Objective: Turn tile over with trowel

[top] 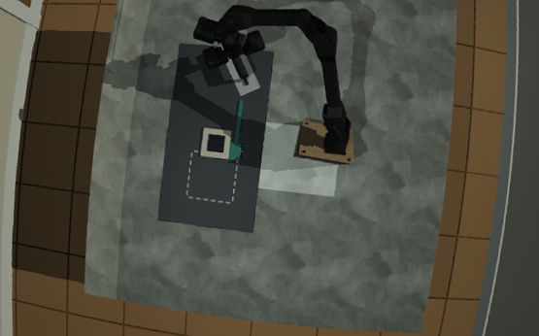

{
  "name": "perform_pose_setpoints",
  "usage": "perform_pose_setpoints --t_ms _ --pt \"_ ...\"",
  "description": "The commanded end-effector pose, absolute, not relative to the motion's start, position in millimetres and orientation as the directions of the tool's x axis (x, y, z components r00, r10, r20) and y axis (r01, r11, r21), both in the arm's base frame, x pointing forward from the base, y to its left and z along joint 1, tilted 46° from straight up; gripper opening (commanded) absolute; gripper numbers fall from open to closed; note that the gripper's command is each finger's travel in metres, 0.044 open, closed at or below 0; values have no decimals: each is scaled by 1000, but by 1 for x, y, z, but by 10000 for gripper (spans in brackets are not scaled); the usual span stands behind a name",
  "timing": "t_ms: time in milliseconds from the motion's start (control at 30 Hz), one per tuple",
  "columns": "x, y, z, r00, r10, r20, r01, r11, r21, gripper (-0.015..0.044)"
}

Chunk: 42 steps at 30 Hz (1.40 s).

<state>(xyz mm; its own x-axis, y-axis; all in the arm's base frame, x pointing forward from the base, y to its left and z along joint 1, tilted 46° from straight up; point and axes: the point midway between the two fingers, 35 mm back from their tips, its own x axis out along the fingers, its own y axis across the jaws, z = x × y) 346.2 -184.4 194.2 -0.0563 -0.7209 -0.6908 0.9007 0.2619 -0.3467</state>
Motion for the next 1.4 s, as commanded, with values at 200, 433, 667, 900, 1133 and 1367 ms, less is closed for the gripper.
perform_pose_setpoints --t_ms 200,433,667,900,1133,1367 --pt "345 -184 196 -59 -724 -687 748 424 -511 270" --pt "346 -184 196 -59 -724 -688 566 543 -620 270" --pt "346 -183 195 -59 -724 -688 352 630 -693 270" --pt "346 -183 195 -59 -723 -688 116 679 -724 270" --pt "346 -182 195 -59 -723 -688 -126 689 -714 270" --pt "346 -182 194 -59 -723 -688 -361 658 -661 270"
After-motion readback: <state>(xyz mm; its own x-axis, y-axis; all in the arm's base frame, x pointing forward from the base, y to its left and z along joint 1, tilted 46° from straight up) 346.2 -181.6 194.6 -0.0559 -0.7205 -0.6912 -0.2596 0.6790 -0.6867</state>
